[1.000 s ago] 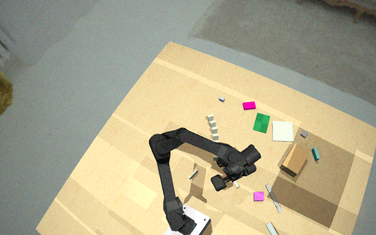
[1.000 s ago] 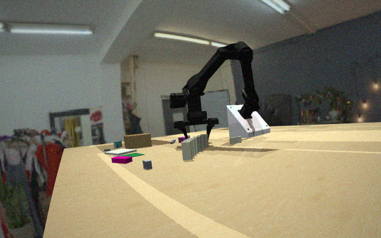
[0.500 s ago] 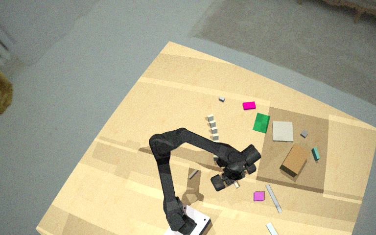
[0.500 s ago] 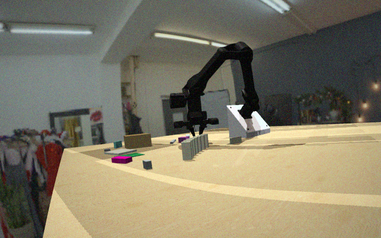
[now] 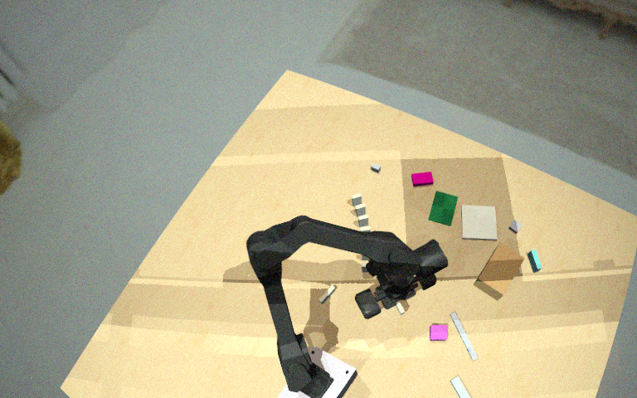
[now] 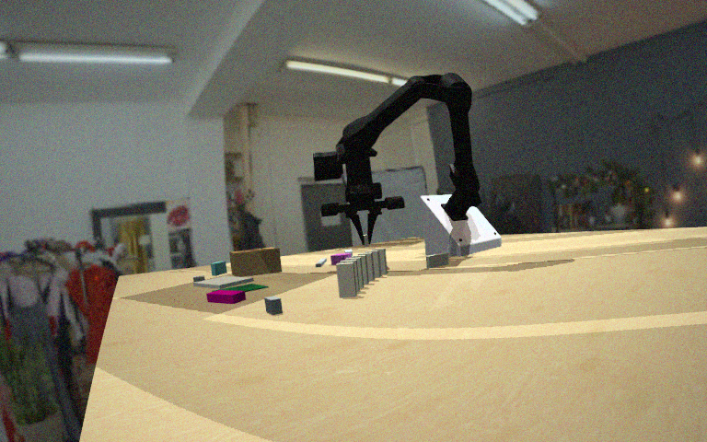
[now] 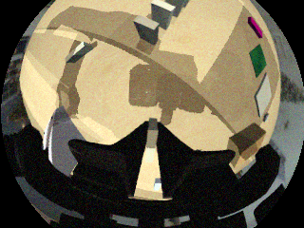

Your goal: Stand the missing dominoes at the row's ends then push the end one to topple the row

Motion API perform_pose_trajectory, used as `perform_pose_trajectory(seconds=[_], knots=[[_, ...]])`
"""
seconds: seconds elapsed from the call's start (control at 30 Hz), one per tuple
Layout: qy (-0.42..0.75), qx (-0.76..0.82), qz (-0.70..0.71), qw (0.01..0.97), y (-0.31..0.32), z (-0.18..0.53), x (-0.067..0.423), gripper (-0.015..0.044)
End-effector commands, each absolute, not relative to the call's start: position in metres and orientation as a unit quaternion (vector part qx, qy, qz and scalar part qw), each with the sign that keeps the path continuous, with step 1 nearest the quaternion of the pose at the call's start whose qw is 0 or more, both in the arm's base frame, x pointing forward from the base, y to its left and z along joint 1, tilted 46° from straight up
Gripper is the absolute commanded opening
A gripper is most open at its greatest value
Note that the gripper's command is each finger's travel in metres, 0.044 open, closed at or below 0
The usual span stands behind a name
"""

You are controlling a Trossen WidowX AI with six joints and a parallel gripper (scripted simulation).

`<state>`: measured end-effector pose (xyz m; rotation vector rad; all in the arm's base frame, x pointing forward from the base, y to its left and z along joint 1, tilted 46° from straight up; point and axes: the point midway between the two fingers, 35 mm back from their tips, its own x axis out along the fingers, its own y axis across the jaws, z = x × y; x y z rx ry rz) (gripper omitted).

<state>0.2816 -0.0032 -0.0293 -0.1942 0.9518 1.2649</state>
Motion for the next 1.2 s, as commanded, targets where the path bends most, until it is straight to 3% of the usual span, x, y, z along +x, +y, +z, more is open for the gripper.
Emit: perform_pose_trajectory(seconds=[0.0, 0.13, 0.47, 0.7, 0.97, 1.17], knots=[[0.424, -0.094, 0.565, 0.701, -0.043, 0.014, 0.283, 0.0030], [0.425, -0.094, 0.565, 0.701, -0.073, 0.047, 0.284, 0.0030], [0.442, -0.072, 0.552, 0.704, -0.074, 0.048, 0.284, 0.0030], [0.595, 0.156, 0.381, 0.690, -0.073, 0.050, 0.294, 0.0030], [0.693, 0.397, 0.138, 0.585, -0.071, 0.052, 0.306, 0.0030], [0.697, 0.416, 0.116, 0.573, -0.071, 0.053, 0.307, 0.0030]])
